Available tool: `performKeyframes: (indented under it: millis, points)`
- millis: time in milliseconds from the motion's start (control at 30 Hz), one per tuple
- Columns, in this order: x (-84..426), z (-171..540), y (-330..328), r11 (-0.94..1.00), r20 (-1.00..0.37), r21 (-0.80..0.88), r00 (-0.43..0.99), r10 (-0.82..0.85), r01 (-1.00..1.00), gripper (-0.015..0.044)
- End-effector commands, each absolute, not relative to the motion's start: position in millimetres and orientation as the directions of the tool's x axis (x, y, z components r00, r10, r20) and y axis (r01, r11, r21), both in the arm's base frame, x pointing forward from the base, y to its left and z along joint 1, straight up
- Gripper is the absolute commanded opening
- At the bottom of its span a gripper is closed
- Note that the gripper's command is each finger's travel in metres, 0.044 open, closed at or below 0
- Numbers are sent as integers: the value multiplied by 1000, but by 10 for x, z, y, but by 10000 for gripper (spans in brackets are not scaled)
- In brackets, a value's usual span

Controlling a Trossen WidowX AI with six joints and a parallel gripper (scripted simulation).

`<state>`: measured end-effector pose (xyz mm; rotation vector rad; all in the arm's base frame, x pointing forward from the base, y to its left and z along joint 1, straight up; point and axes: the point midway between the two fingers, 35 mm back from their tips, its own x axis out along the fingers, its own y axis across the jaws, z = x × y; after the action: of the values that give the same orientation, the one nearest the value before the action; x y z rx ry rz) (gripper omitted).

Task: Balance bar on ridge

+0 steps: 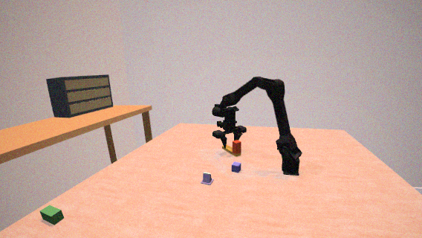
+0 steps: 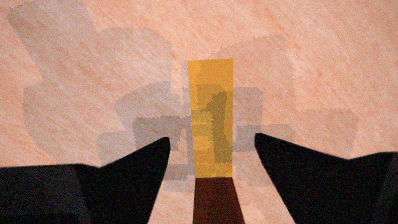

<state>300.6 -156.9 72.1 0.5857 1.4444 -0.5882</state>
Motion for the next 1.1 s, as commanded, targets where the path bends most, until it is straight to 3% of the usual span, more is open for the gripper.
performKeyframes:
  millis: [0,833,1067]
  points:
    - [2986,623,-1562,725,-999,9,29,-15,689,315]
    - [2987,500,-1563,725,-999,9,29,-15,689,315]
    - [2992,511,-1562,728,-999,12,32,-13,685,131]
